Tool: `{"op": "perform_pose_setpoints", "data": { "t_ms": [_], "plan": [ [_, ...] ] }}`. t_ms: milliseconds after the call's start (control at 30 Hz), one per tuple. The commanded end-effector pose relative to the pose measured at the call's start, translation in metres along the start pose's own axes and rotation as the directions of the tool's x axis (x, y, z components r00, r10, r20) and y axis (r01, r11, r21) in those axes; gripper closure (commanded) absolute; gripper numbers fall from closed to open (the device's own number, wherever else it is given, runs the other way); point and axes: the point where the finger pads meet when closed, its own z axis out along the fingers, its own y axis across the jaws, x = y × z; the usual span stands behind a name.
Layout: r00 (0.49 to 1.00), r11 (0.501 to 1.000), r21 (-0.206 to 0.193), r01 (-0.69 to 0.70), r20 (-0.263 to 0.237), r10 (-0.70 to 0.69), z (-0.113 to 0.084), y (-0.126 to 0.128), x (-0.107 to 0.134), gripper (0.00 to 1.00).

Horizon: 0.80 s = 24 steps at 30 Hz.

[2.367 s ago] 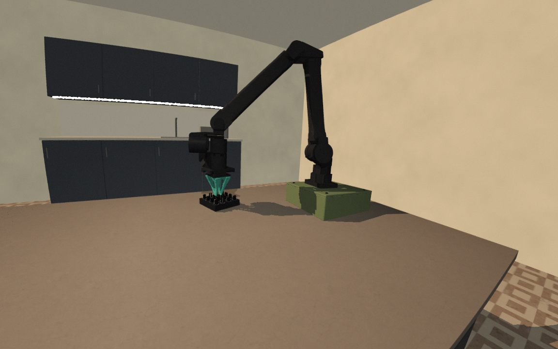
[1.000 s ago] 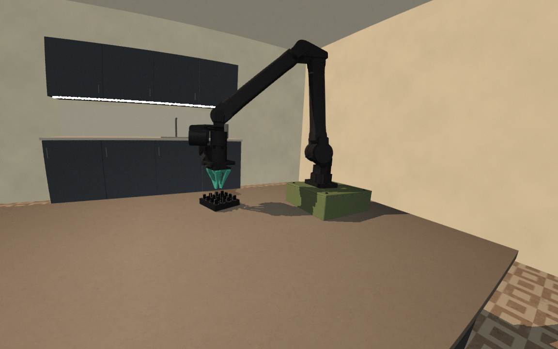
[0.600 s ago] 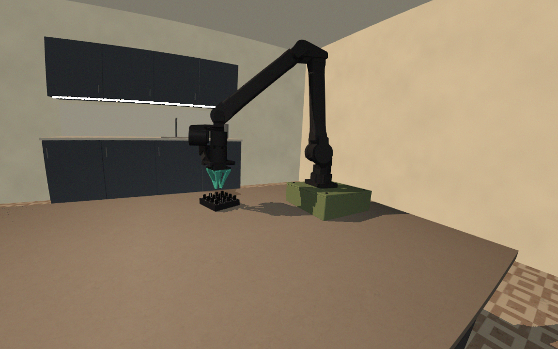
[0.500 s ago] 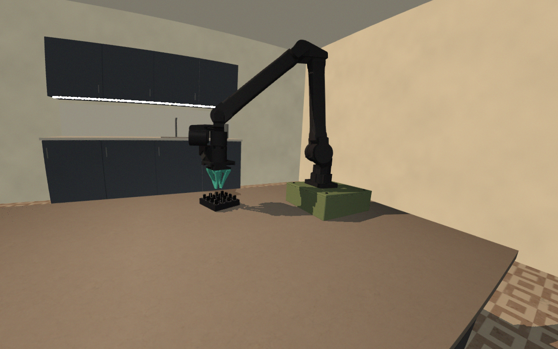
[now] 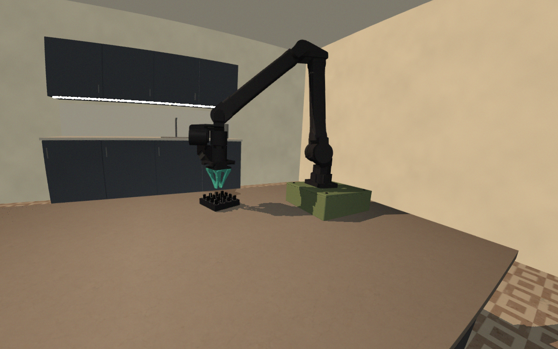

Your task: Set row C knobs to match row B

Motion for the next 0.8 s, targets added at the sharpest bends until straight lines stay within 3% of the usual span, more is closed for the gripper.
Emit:
{"op": "perform_pose_setpoints", "data": {
  "t_ms": [0, 500, 767],
  "plan": [
    [0.988, 0.988, -0.032, 0.152, 0.033, -0.151, -0.0212, 0.0205, -0.0103, 0.81],
    [0.899, 0.899, -0.023, 0.438, 0.043, -0.437, -0.0265, 0.0201, -0.0102, 0.81],
    [0.782, 0.782, -0.014, 0.623, 0.049, -0.621, -0.0297, 0.0210, -0.0110, 0.81]
  ]
}}
